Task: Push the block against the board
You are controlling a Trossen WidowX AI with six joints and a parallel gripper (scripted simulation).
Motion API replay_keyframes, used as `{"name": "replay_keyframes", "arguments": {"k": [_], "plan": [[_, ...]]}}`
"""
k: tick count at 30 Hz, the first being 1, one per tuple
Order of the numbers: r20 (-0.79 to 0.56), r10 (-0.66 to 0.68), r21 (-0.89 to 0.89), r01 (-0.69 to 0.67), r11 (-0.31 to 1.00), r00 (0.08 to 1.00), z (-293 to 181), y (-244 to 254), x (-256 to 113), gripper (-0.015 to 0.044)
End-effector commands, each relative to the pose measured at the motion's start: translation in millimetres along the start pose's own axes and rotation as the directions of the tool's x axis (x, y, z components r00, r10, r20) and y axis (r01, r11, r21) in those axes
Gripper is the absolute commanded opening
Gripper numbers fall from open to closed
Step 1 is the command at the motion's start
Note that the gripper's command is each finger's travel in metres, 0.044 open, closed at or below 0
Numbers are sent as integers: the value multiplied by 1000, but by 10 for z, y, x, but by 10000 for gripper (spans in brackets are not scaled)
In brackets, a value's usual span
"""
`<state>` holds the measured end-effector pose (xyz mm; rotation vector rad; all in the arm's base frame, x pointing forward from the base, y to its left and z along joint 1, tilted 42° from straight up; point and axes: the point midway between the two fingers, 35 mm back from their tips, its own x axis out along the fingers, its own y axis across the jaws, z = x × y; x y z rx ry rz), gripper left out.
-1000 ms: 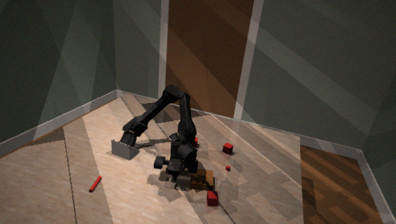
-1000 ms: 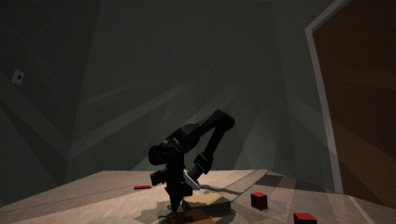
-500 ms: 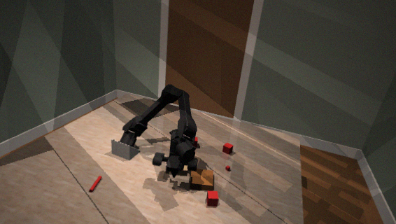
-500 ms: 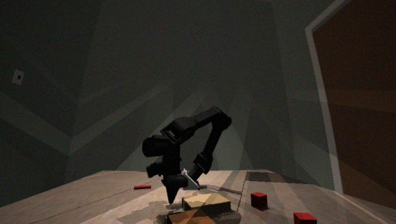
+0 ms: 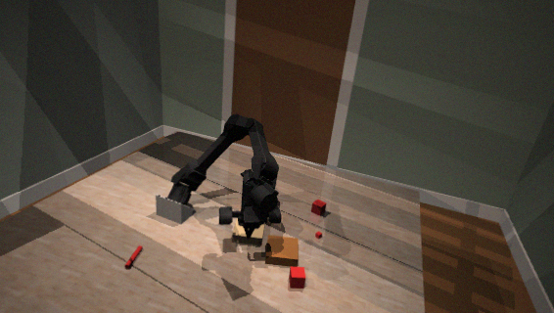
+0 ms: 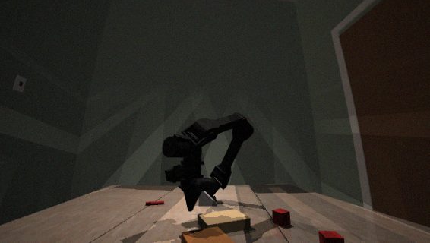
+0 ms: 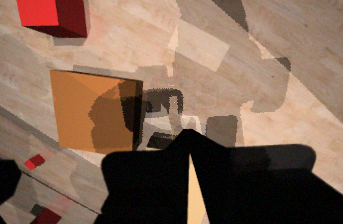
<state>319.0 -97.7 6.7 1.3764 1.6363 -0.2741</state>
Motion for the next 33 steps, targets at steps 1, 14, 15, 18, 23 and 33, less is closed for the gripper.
{"name": "replay_keyframes", "arguments": {"k": [1,14,15,18,23,33], "plan": [[-5,2,-131,-2,991,1000,-107,49,-10,0],[-2,-2,-548,0,836,1000,-420,205,-41,0],[-2,-2,-577,1,817,1000,-445,215,-43,0],[-2,-3,-658,1,753,1000,-518,245,-48,0],[-2,-4,-778,1,628,1000,-643,290,-55,0],[-3,-5,-945,-2,327,1000,-893,364,-65,0]]}}
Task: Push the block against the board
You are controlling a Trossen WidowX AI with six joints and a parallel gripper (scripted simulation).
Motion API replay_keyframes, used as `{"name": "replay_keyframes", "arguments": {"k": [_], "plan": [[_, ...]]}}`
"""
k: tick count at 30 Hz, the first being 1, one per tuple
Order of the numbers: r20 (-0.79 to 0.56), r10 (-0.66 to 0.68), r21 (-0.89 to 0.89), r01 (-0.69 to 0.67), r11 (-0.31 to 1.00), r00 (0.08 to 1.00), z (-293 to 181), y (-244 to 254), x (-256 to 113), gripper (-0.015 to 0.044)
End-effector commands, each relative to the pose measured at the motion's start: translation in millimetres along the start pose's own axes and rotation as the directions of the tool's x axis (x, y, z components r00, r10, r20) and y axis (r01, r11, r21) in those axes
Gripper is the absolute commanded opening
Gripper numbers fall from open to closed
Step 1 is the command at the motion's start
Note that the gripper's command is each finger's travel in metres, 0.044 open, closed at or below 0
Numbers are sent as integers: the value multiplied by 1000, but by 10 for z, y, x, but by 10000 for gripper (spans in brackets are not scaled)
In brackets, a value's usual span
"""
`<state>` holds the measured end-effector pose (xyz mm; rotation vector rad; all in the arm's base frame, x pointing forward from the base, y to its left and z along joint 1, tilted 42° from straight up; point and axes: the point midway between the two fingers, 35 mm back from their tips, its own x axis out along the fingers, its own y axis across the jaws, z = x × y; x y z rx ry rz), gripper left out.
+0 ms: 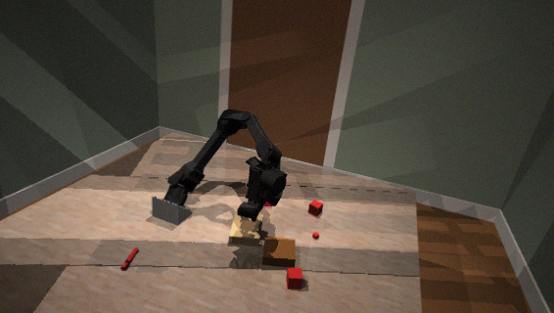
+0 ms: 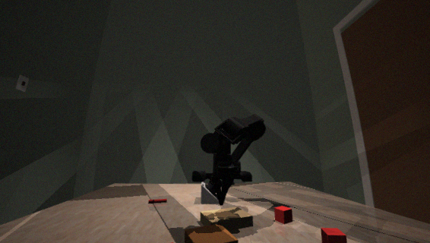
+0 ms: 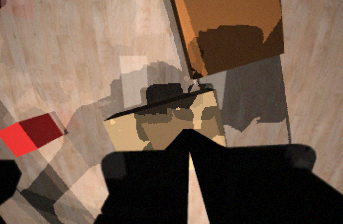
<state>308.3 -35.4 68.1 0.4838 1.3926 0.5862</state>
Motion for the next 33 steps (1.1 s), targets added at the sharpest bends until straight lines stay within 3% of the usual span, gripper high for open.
{"name": "replay_keyframes", "arguments": {"k": [1,16,33], "plan": [[-3,8,-136,-8,991,1000,-36,111,6,0],[-6,11,-610,-12,793,1000,-137,479,1,0],[-9,20,-947,-14,320,1000,-304,864,6,0]]}}
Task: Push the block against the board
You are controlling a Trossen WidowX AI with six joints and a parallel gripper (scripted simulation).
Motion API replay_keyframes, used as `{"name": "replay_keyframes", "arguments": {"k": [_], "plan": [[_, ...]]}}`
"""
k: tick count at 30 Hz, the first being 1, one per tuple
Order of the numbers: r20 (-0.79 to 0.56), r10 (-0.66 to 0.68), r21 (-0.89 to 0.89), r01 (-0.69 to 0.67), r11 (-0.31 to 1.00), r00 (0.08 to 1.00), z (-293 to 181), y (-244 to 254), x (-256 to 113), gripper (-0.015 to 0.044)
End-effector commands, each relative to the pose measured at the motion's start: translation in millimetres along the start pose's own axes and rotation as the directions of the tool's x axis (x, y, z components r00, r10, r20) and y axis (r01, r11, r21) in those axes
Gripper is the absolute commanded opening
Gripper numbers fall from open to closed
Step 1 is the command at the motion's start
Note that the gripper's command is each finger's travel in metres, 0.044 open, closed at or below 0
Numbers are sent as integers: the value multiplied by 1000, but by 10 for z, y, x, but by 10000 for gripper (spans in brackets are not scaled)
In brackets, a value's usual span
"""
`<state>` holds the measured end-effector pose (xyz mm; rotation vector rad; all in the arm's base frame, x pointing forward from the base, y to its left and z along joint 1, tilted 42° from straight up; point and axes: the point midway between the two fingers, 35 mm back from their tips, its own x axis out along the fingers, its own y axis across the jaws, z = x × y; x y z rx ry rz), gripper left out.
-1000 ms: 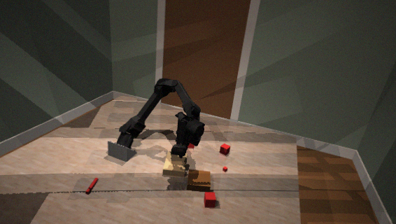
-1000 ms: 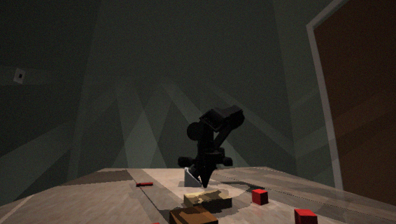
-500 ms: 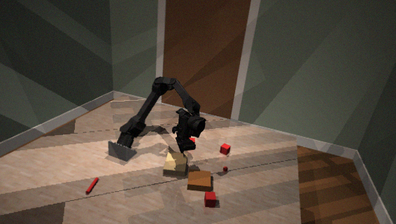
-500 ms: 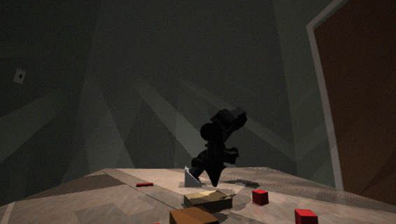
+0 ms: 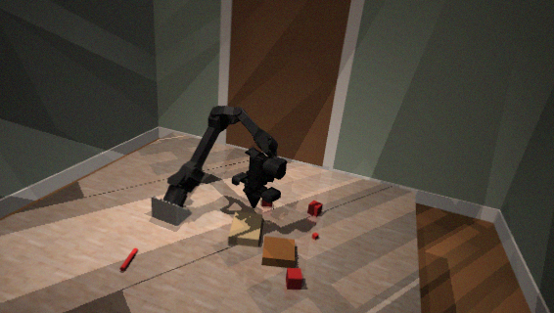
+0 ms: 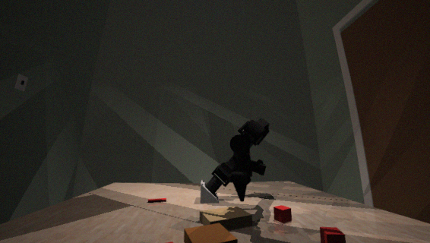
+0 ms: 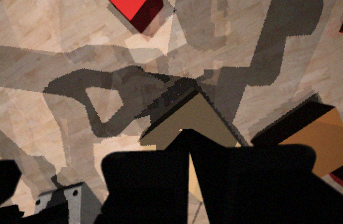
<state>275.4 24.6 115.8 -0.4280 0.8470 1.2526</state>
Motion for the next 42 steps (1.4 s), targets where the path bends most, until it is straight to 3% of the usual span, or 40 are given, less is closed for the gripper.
{"name": "replay_keyframes", "arguments": {"k": [1,17,23,28,42], "plan": [[6,8,-136,-7,991,1000,57,94,13,0],[14,16,-583,-4,812,1000,240,373,30,0],[14,16,-596,-4,803,1000,246,380,53,0],[18,16,-597,-2,803,1000,260,399,557,0],[15,15,-597,-3,802,1000,181,314,581,0]]}}
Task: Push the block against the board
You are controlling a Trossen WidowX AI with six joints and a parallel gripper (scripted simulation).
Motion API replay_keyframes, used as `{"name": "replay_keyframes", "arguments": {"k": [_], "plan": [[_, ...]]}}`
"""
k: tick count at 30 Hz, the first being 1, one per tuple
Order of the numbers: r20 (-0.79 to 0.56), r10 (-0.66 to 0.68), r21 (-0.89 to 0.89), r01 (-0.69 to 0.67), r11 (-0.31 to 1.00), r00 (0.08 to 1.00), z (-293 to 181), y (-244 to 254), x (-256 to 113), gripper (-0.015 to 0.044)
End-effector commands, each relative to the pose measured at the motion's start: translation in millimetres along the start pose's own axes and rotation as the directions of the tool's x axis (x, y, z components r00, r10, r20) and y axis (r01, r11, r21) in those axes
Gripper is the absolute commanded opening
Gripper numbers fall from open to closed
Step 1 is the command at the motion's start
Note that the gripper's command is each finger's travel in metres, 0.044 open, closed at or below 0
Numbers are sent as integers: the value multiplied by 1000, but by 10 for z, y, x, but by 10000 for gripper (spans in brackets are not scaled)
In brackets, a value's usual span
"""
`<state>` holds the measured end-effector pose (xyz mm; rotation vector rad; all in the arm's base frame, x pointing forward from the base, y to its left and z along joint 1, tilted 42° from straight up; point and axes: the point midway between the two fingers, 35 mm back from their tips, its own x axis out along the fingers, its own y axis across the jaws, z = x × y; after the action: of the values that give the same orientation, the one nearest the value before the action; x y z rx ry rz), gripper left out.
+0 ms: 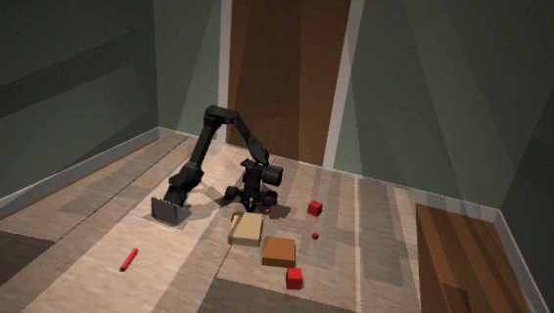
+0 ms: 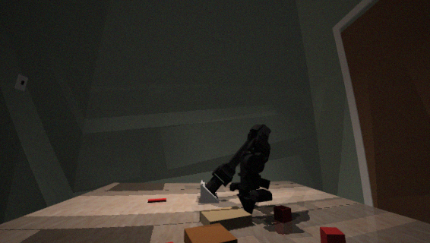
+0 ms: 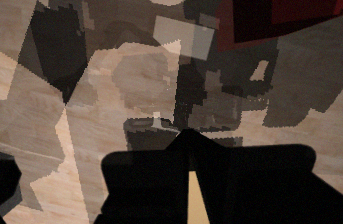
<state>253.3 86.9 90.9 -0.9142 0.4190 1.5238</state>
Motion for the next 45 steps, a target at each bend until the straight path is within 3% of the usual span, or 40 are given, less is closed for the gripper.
{"name": "replay_keyframes", "arguments": {"k": [1,45], "plan": [[0,-3,-5,3,1000,1000,-59,-15,3,0],[-6,-1,-6,1,1000,1000,-779,-35,3,0]]}}
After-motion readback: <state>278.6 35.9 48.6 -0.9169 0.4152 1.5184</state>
